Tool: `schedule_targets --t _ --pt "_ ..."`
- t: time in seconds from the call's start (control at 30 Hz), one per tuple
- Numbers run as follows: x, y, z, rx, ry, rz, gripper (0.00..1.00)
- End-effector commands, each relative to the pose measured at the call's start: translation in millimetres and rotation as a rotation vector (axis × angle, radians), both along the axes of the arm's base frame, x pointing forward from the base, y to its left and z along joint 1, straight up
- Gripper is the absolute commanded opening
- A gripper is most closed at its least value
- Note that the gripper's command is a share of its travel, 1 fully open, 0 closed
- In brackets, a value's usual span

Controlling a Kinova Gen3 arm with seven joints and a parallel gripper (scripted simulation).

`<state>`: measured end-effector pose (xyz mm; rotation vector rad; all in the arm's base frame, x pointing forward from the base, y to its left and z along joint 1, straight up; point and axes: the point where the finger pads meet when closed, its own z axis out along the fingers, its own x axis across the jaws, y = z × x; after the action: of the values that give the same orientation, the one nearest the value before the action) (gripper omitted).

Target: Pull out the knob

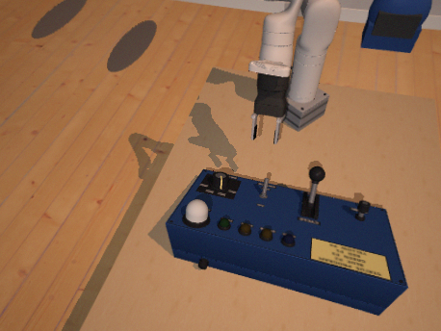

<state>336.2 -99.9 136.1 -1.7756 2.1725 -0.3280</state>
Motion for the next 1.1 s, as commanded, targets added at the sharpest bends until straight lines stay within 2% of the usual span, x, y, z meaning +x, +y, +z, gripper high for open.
schedule_targets --t 0.0,1.07 --pt "-7.4 -19.7 -1.4 0.008 -0.003 -0.052 1.00" --pt "-9.0 -23.8 -1.4 0.007 -0.007 -0.053 1.00"
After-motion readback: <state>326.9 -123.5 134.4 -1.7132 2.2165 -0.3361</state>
